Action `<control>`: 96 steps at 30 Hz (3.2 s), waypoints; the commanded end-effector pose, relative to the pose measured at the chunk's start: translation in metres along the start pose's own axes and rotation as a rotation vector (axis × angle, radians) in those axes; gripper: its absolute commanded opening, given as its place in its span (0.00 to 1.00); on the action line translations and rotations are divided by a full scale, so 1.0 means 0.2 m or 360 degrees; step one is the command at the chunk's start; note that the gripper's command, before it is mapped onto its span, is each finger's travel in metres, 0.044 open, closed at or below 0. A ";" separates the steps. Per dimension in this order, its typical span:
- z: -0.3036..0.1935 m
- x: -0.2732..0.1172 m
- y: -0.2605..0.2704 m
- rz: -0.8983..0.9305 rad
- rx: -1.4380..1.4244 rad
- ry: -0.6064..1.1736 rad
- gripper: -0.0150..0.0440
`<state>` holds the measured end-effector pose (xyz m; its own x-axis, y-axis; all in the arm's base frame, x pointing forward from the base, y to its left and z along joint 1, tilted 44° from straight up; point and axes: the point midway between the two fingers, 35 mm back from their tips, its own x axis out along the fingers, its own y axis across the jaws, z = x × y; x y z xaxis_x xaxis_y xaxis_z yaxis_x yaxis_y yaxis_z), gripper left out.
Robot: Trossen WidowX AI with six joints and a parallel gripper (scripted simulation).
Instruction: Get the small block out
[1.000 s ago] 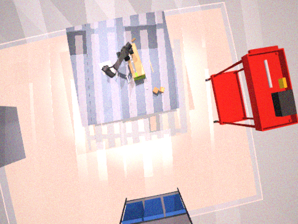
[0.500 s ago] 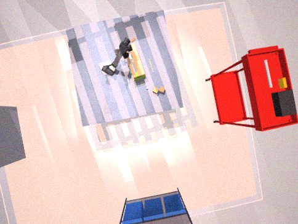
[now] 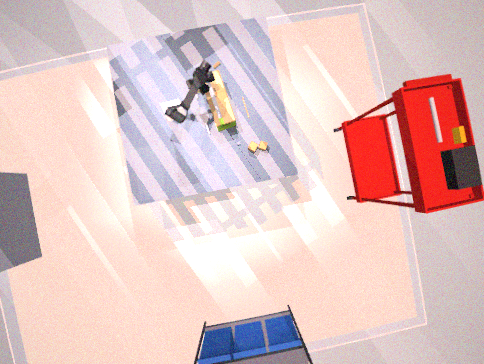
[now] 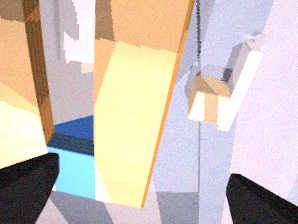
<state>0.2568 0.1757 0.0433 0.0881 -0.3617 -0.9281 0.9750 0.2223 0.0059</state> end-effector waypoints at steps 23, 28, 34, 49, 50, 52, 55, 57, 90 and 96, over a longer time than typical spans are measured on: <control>-0.17 0.01 -0.14 -0.0247 -0.3685 -0.0408 0.74; -0.19 0.02 -0.16 -0.0380 -0.4178 -0.0463 0.74; -0.20 0.02 -0.17 -0.0574 -0.4754 -0.0500 0.74; -0.25 0.01 -0.21 -0.1385 -0.6123 -0.0439 0.74; -0.25 0.01 -0.21 -0.1458 -0.6206 -0.0419 0.74; -0.26 0.01 -0.22 -0.1616 -0.6367 -0.0371 0.74; -0.27 0.01 -0.22 -0.1883 -0.6594 -0.0273 0.74; -0.27 0.01 -0.23 -0.2085 -0.6733 -0.0188 0.74; -0.14 0.41 -0.24 -0.2606 -0.6988 0.0083 0.74; -0.12 0.45 -0.24 -0.2610 -0.6986 0.0086 0.74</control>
<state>0.2115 0.1552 -0.0468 0.4678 -0.5623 -0.6819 0.1293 -0.7197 0.6822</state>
